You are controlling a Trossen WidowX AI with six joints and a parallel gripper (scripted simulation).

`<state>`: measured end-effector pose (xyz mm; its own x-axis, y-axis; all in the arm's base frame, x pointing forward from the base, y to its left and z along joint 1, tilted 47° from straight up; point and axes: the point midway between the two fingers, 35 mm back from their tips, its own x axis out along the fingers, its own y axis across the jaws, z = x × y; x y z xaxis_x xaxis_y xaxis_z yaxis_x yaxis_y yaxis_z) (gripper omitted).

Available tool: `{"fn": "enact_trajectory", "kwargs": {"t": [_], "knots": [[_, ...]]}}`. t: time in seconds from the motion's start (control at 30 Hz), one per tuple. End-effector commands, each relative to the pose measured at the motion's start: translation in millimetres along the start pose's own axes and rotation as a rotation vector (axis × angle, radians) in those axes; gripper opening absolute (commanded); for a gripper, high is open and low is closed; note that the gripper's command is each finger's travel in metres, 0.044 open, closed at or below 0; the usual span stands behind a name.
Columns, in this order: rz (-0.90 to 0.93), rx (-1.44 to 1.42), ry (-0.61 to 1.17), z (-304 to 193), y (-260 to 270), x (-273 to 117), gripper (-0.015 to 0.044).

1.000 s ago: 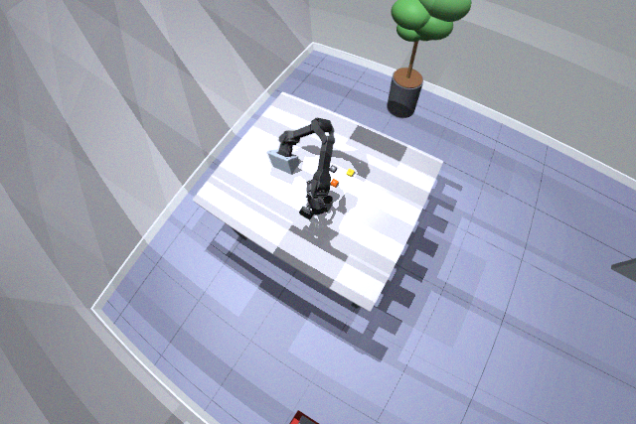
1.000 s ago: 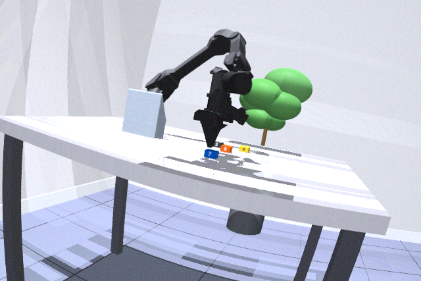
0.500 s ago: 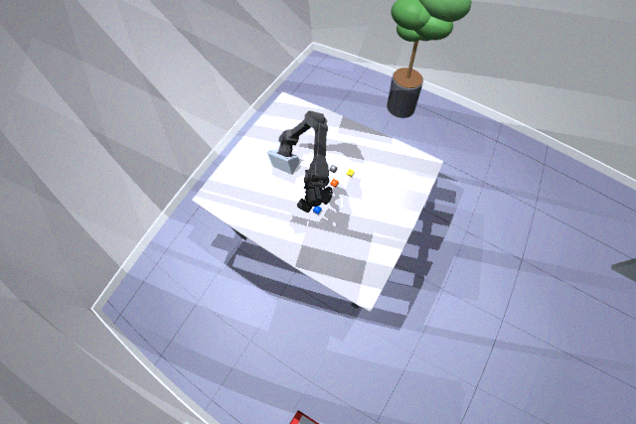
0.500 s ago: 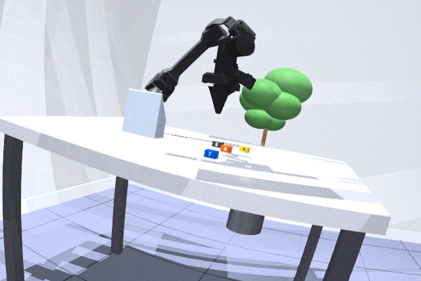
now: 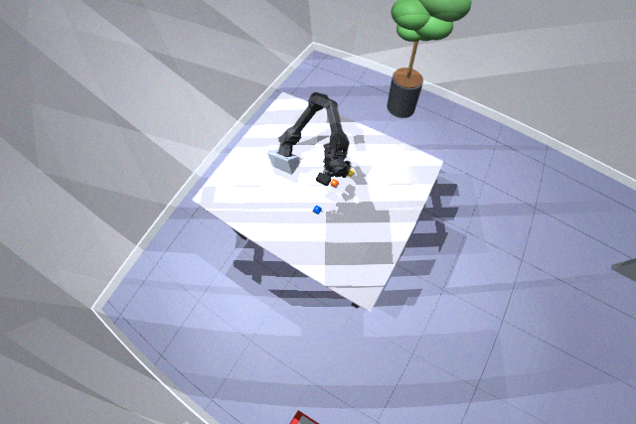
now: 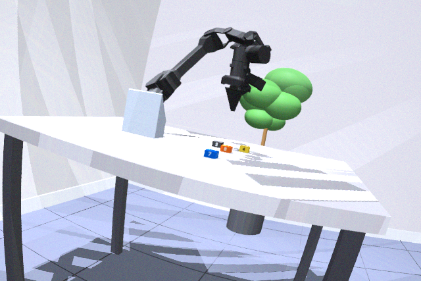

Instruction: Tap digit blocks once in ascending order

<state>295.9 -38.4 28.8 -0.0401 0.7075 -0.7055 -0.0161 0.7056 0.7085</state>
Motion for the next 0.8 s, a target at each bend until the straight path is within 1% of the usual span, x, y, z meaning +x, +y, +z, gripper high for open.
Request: {"fn": "enact_trajectory", "kwargs": {"t": [0.0,0.23,0.3,0.4,0.43,0.77], "knots": [[0.018,0.021,0.007,-11,32,5,0.002],[0.018,0.021,0.007,-11,32,8,0.002],[0.016,0.021,0.006,-9,31,29,0.002],[0.019,0.02,0.006,-10,33,76,0.002],[0.021,0.02,0.006,-11,34,84,0.002],[0.021,0.02,0.006,-11,34,92,0.002]]}}
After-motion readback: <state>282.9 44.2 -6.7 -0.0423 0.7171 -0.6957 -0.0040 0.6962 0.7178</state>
